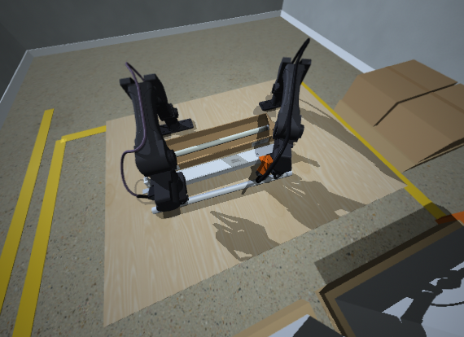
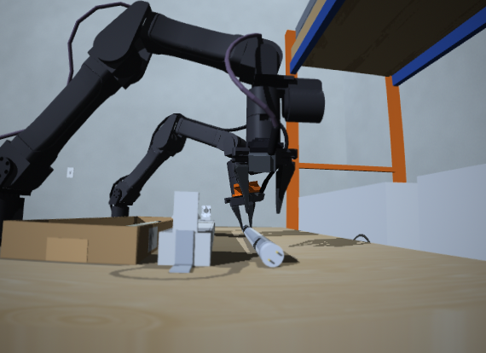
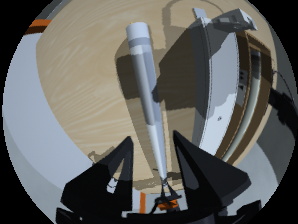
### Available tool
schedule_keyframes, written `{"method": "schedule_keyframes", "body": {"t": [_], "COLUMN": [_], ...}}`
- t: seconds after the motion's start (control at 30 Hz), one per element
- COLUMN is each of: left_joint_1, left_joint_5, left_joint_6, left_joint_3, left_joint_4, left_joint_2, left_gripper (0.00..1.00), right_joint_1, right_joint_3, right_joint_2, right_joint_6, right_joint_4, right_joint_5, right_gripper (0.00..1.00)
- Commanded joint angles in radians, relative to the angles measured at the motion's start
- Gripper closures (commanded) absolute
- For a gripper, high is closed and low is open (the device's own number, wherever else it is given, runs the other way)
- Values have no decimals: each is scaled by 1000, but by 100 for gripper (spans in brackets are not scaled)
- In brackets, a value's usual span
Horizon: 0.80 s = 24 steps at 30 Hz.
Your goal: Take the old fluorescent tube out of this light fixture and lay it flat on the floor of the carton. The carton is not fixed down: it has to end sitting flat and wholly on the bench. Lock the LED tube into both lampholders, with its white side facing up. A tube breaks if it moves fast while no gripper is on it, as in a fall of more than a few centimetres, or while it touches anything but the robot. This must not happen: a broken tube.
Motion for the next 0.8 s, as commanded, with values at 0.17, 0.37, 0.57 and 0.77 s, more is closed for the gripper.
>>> {"method": "schedule_keyframes", "body": {"t": [0.17,0.37,0.57,0.77], "left_joint_1": [4,4,4,4], "left_joint_5": [8,8,8,8], "left_joint_6": [-2,-2,-2,-2], "left_joint_3": [12,12,12,12], "left_joint_4": [15,15,15,15], "left_joint_2": [-39,-39,-39,-39], "left_gripper": [89,89,89,89], "right_joint_1": [1,0,0,0], "right_joint_3": [46,-3,-87,-97], "right_joint_2": [-8,-4,16,5], "right_joint_6": [-7,-7,-5,-4], "right_joint_4": [-36,-41,93,96], "right_joint_5": [9,9,5,4], "right_gripper": [51,51,51,51]}}
